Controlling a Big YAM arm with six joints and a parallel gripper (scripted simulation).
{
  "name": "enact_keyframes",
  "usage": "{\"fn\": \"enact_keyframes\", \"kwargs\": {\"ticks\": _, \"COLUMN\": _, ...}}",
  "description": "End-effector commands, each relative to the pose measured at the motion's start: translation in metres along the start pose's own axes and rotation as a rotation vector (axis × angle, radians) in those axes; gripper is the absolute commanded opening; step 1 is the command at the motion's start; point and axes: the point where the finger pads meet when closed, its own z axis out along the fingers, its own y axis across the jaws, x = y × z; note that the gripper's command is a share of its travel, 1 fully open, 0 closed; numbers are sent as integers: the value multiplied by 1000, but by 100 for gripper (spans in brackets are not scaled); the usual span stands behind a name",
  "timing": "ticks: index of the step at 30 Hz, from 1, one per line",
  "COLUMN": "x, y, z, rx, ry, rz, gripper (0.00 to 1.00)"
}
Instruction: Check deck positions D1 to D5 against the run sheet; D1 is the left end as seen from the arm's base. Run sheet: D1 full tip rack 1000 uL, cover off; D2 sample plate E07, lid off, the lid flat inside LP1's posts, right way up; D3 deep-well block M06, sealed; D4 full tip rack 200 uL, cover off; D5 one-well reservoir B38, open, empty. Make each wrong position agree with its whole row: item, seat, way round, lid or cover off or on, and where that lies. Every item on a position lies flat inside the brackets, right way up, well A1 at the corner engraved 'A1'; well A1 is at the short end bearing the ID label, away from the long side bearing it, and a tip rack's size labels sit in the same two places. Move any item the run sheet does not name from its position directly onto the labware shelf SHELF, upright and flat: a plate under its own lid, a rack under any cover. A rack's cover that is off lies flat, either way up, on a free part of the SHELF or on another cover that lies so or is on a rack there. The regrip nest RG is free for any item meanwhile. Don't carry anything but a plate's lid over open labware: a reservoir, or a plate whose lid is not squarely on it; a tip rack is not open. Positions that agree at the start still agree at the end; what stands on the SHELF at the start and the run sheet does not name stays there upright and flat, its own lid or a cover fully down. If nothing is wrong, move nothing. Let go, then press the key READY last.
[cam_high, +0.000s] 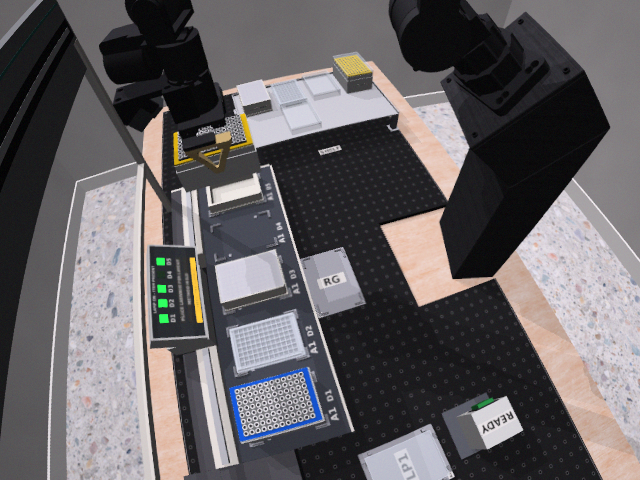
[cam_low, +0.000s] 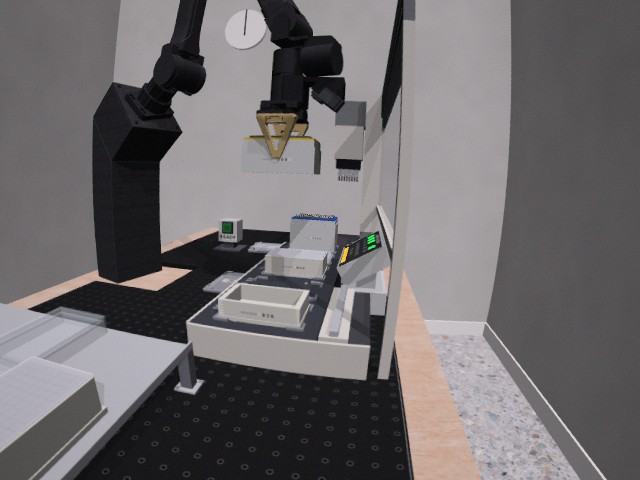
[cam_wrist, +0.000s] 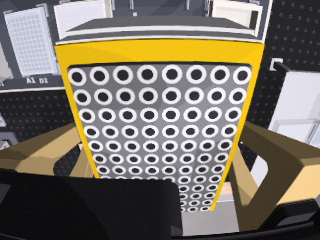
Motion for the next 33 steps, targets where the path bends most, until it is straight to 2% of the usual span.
{"fn": "enact_keyframes", "kwargs": {"ticks": 1, "x": -29, "y": -2, "z": -7, "rx": -1, "ry": -29, "rz": 9, "gripper": 0}}
{"fn": "enact_keyframes", "kwargs": {"ticks": 3, "x": -32, "y": -7, "z": -14, "rx": 12, "ry": -47, "rz": 15, "gripper": 0}}
{"fn": "enact_keyframes", "kwargs": {"ticks": 4, "x": -24, "y": -4, "z": -9, "rx": 7, "ry": -36, "rz": 5, "gripper": 0}}
{"fn": "enact_keyframes", "kwargs": {"ticks": 17, "x": -23, "y": -5, "z": -9, "rx": 7, "ry": -36, "rz": 5, "gripper": 0}}
{"fn": "enact_keyframes", "kwargs": {"ticks": 18, "x": -19, "y": -7, "z": -13, "rx": 15, "ry": -32, "rz": 22, "gripper": 0}}
{"fn": "enact_keyframes", "kwargs": {"ticks": 19, "x": -23, "y": -5, "z": -9, "rx": 7, "ry": -36, "rz": 5, "gripper": 0}}
{"fn": "enact_keyframes", "kwargs": {"ticks": 23, "x": -19, "y": -8, "z": -12, "rx": 15, "ry": -33, "rz": 16, "gripper": 0}}
{"fn": "enact_keyframes", "kwargs": {"ticks": 31, "x": -23, "y": -5, "z": -9, "rx": 7, "ry": -36, "rz": 5, "gripper": 0}}
{"fn": "enact_keyframes", "kwargs": {"ticks": 32, "x": -17, "y": -7, "z": -12, "rx": 13, "ry": -32, "rz": 14, "gripper": 0}}
{"fn": "enact_keyframes", "kwargs": {"ticks": 33, "x": -23, "y": -5, "z": -9, "rx": 7, "ry": -36, "rz": 5, "gripper": 0}}
